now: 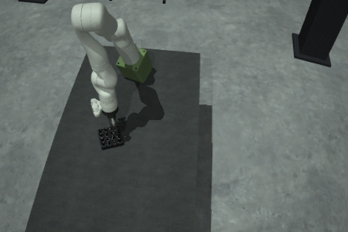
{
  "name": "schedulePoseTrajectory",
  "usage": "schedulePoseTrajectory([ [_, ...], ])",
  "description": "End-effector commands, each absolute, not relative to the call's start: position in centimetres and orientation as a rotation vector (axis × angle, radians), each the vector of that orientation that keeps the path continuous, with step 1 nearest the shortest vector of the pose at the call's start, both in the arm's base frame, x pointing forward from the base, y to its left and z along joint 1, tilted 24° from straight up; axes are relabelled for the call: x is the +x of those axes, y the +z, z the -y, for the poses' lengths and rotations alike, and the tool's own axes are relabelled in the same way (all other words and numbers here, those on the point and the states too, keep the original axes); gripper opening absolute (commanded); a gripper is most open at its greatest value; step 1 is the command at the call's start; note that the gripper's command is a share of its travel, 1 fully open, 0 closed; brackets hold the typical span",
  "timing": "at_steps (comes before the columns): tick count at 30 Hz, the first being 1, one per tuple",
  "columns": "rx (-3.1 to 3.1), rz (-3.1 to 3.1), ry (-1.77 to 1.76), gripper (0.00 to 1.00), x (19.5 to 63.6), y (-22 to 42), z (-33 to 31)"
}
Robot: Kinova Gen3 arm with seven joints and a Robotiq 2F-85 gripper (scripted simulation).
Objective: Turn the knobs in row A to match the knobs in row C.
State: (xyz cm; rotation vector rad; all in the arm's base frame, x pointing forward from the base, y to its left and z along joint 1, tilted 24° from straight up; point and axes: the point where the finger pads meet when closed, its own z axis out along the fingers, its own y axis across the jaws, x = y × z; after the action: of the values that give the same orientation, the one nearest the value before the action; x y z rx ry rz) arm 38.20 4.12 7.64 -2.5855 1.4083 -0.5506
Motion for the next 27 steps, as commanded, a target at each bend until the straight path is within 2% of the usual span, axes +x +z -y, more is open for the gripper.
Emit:
schedulePoseTrajectory([
  [1, -2.544, -1.438, -0.556, 1.00, 39.1, 9.1, -0.3],
  [12, -2.537, -1.448, -0.577, 1.00, 39.2, 10.0, 2.6],
  [13, -2.537, -1.448, -0.578, 0.19, 39.2, 10.0, 2.6],
  [27, -2.539, -1.449, -0.576, 0.19, 39.1, 9.9, 2.6],
])
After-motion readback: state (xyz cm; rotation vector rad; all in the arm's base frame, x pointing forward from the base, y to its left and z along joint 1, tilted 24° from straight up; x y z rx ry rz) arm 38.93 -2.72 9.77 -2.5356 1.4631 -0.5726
